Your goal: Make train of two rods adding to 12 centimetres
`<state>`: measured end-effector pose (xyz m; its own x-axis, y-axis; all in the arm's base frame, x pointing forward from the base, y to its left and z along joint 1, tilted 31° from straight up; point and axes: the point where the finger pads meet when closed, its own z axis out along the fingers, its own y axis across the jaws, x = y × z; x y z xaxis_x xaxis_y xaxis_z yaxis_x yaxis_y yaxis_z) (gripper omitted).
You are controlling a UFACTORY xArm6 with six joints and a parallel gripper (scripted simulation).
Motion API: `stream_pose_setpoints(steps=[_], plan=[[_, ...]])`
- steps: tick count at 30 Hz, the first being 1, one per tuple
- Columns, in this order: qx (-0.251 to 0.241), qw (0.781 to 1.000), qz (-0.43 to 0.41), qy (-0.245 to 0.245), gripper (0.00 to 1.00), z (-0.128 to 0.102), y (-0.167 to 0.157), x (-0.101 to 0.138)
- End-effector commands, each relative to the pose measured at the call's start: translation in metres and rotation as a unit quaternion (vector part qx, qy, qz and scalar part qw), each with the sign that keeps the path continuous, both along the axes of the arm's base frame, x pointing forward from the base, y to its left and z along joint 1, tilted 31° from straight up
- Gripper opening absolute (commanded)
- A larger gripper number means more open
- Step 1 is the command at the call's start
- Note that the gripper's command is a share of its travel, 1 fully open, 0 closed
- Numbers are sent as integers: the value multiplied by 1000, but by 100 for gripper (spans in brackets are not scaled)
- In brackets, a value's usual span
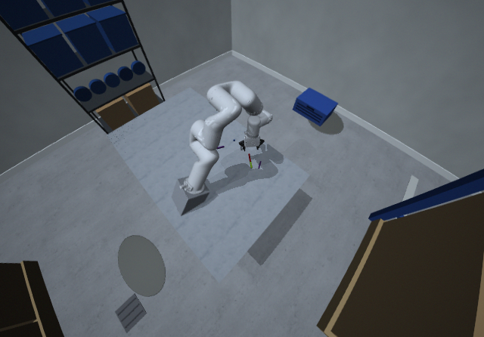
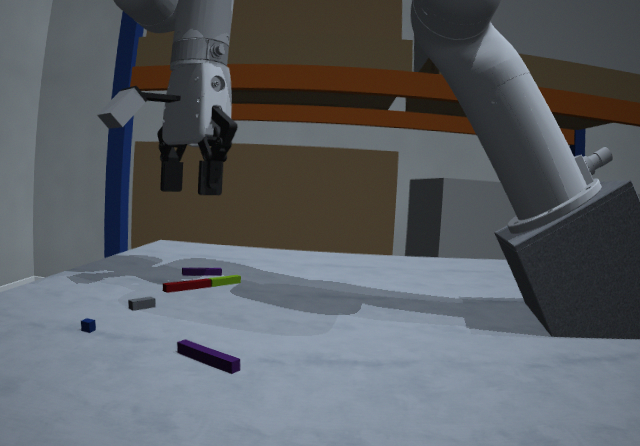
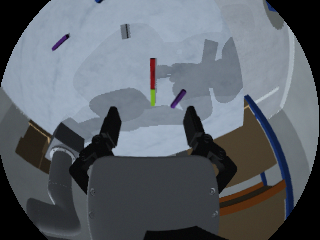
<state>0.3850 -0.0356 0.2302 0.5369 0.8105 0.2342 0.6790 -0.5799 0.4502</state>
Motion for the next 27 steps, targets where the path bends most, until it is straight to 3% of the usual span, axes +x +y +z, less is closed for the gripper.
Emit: stream_pose_setpoints(steps=[1,13,27], plan=[[0,1000,0,-1,100,21,2,-11],[0,1000,0,-1,100,55,5,-31],[0,1000,0,-1,100,58,5,-32]])
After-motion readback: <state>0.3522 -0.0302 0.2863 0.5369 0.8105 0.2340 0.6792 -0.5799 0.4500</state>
